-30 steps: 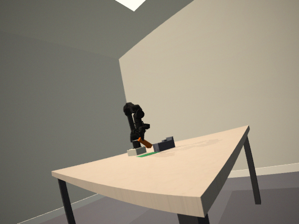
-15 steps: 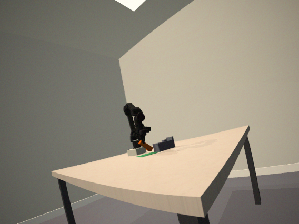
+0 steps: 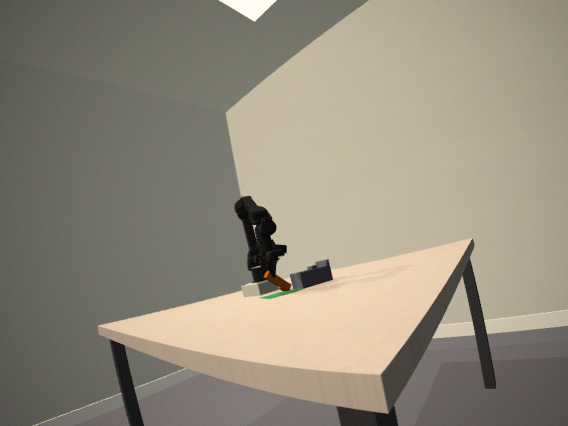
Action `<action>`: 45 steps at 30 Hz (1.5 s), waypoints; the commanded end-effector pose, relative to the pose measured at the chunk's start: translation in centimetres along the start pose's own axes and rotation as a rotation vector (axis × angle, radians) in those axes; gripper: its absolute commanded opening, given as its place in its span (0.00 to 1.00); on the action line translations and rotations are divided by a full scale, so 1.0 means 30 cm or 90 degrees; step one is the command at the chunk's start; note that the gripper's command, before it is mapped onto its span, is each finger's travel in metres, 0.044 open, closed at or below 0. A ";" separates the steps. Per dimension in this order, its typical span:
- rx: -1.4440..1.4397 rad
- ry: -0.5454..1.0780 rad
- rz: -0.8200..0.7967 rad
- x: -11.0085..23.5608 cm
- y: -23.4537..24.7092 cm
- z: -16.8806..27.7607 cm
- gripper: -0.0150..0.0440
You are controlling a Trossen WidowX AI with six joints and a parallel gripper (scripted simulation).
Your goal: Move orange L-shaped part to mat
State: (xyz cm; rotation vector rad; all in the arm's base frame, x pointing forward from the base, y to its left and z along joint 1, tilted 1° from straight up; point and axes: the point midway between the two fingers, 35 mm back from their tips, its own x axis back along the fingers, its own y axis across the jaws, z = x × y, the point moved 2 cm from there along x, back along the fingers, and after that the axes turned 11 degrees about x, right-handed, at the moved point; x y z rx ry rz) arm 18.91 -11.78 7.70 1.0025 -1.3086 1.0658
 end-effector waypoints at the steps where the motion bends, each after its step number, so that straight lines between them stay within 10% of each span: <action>1: 0.004 -0.001 -0.001 -0.004 0.002 -0.001 0.25; 7: 0.000 0.000 -0.001 -0.002 0.002 -0.001 0.25; 22: 0.002 0.000 -0.001 0.134 -0.013 0.004 0.92; 27: 0.004 -0.001 0.000 0.298 0.001 0.000 0.93; 45: 0.003 0.002 0.008 0.281 -0.008 0.003 0.93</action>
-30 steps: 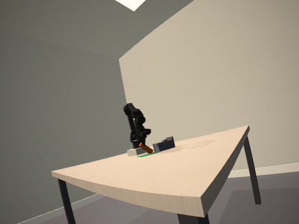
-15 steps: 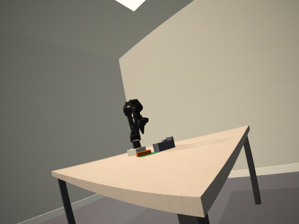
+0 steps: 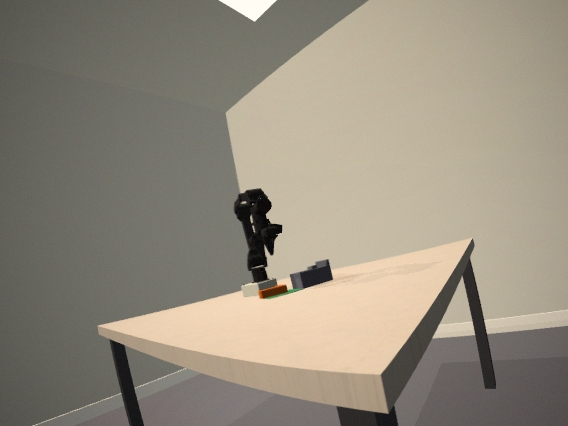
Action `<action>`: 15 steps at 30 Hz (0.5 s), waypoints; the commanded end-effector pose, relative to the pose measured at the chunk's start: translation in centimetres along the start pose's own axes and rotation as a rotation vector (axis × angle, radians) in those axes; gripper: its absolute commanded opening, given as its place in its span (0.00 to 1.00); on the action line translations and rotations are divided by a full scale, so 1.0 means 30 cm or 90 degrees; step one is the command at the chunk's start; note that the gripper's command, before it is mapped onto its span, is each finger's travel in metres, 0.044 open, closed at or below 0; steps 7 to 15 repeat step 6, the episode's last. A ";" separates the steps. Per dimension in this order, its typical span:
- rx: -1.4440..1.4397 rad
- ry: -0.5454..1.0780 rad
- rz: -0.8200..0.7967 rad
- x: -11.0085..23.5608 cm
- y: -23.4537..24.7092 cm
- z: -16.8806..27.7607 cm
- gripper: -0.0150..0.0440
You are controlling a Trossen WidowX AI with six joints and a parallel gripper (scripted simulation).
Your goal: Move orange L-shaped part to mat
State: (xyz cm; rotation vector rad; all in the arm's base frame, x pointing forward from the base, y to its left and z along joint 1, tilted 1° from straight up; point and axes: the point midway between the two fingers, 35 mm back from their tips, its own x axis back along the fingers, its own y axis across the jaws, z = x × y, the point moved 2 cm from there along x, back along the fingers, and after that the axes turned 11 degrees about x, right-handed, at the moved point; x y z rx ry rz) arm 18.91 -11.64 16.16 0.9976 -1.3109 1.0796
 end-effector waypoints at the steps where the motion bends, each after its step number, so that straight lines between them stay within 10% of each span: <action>1: 0.000 0.000 0.001 -0.001 -0.001 0.000 0.93; 15: 0.000 0.000 0.001 -0.001 -0.001 0.000 0.93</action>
